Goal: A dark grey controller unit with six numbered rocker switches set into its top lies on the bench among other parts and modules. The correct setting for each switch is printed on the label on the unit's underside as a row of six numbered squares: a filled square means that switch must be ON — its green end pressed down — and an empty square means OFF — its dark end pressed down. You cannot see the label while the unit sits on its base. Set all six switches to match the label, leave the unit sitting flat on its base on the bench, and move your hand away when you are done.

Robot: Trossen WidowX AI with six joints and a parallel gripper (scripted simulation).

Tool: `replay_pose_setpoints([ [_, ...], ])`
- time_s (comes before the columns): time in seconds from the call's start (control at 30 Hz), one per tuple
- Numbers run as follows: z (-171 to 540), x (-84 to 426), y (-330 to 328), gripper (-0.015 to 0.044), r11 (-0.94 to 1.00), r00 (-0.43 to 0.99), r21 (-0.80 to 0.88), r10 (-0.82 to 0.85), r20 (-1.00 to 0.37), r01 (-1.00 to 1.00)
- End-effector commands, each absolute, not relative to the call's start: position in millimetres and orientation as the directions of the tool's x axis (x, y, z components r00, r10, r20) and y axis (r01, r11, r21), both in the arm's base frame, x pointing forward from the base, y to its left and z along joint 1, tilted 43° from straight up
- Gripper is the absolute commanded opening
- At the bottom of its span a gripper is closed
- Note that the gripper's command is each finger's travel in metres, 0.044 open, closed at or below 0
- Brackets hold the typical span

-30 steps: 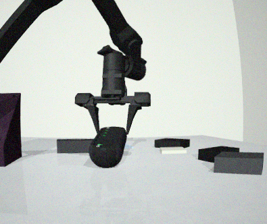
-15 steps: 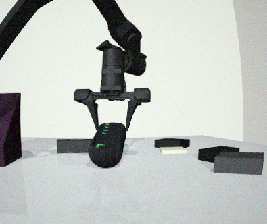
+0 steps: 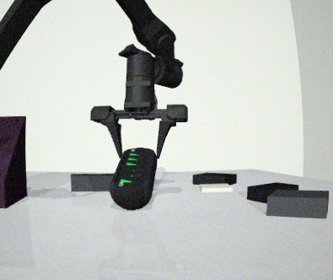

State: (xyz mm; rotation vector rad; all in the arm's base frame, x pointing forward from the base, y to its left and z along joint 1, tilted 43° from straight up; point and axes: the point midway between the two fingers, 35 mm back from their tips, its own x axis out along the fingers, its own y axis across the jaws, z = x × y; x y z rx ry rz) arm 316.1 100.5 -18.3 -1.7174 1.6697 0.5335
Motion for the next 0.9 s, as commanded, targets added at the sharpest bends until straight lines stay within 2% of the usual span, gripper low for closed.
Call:
replay_pose_setpoints([
  [0.0, -11, 316, 101, 0.0336, 0.047, 0.101, -0.186, -0.695, -0.711, -0.981],
  [0.87, 10, 312, 97, 0.0336, 0.047, 0.11, -0.185, -0.655, -0.748, -0.982],
])
